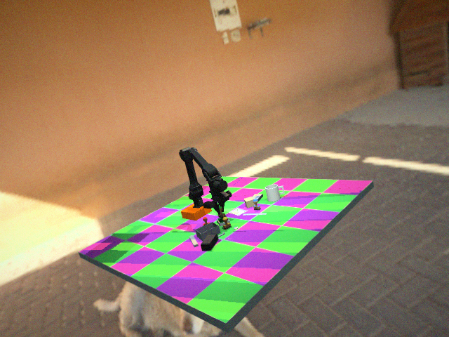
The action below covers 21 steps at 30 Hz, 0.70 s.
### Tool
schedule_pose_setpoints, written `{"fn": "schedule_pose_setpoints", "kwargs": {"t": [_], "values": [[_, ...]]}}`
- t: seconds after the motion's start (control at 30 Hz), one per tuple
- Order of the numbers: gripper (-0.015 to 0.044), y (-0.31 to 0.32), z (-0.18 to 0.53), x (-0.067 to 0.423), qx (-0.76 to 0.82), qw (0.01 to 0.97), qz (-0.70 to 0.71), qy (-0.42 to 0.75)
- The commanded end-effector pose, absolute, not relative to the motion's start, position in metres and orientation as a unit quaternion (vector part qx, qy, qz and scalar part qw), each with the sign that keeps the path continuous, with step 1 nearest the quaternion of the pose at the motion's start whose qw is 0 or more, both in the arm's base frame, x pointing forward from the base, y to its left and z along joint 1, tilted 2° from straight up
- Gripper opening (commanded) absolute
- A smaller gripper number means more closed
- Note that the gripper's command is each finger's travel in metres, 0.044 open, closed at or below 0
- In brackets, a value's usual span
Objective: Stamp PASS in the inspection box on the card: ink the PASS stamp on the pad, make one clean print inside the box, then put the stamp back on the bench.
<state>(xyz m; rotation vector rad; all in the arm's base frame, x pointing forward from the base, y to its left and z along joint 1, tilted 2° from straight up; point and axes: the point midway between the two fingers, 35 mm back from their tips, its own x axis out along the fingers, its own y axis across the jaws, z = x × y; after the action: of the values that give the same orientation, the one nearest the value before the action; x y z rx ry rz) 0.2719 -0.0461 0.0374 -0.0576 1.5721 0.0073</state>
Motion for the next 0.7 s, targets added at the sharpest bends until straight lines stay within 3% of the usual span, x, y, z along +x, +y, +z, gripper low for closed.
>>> {"fn": "schedule_pose_setpoints", "kwargs": {"t": [0.0, 0.67], "values": [[0.0000, -0.047, 0.047, 0.274, -0.028, 0.710, 0.001, 0.704], [0.0000, -0.046, 0.075, 0.273, -0.028, 0.710, 0.001, 0.704]]}}
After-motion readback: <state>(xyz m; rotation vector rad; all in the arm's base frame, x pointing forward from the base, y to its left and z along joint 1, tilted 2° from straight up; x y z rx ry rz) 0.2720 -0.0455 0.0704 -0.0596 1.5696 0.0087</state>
